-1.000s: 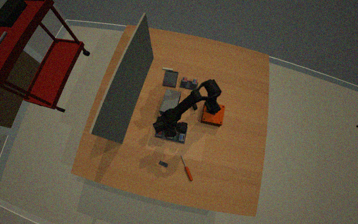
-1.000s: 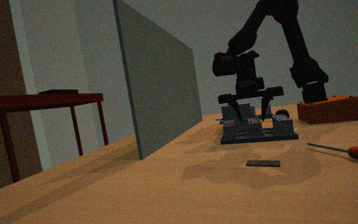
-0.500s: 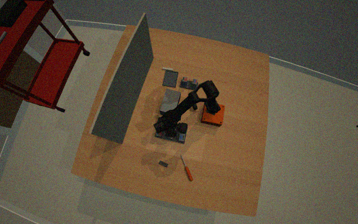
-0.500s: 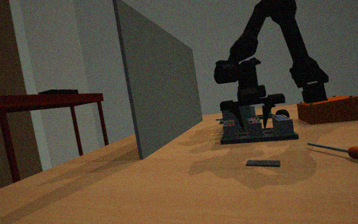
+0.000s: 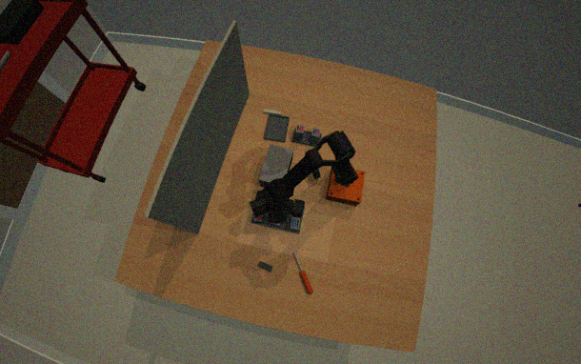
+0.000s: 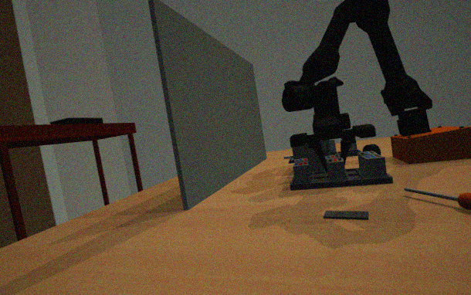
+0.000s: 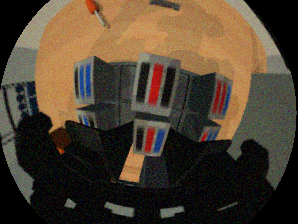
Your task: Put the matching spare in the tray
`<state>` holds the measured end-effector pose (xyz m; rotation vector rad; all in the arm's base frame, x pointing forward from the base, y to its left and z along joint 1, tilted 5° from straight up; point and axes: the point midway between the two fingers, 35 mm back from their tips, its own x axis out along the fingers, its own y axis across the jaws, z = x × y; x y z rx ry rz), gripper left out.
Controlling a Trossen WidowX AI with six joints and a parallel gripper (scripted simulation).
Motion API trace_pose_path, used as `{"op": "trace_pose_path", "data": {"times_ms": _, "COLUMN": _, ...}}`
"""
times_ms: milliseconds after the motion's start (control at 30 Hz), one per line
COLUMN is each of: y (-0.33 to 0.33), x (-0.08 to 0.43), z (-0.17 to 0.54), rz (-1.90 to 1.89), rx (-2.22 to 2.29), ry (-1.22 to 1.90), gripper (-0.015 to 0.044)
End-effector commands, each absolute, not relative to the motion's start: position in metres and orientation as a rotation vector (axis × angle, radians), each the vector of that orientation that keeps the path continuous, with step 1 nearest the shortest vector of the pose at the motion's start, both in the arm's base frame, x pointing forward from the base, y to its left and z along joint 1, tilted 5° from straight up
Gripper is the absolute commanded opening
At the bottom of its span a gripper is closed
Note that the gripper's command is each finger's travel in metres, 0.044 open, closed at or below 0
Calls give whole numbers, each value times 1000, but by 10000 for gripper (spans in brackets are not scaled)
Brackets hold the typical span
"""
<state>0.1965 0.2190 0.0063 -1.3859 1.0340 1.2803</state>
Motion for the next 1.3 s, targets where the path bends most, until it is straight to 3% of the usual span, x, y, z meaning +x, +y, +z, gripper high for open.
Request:
{"op": "trace_pose_path", "data": {"times_ms": 0, "y": 219, "x": 197, "z": 7, "rz": 1280, "rx": -1386, "ry": 1033, "gripper": 116}}
{"op": "trace_pose_path", "data": {"times_ms": 100, "y": 219, "x": 197, "z": 7, "rz": 1280, "rx": -1386, "ry": 1033, "gripper": 96}}
{"op": "trace_pose_path", "data": {"times_ms": 233, "y": 219, "x": 197, "z": 7, "rz": 1280, "rx": -1386, "ry": 1033, "gripper": 0}}
{"op": "trace_pose_path", "data": {"times_ms": 500, "y": 219, "x": 197, "z": 8, "rz": 1280, "rx": -1386, "ry": 1033, "gripper": 0}}
{"op": "trace_pose_path", "data": {"times_ms": 867, "y": 218, "x": 190, "z": 81, "rz": 1280, "rx": -1392, "ry": 1031, "gripper": 0}}
{"op": "trace_pose_path", "data": {"times_ms": 1267, "y": 219, "x": 189, "z": 96, "rz": 1286, "rx": -1391, "ry": 1030, "gripper": 0}}
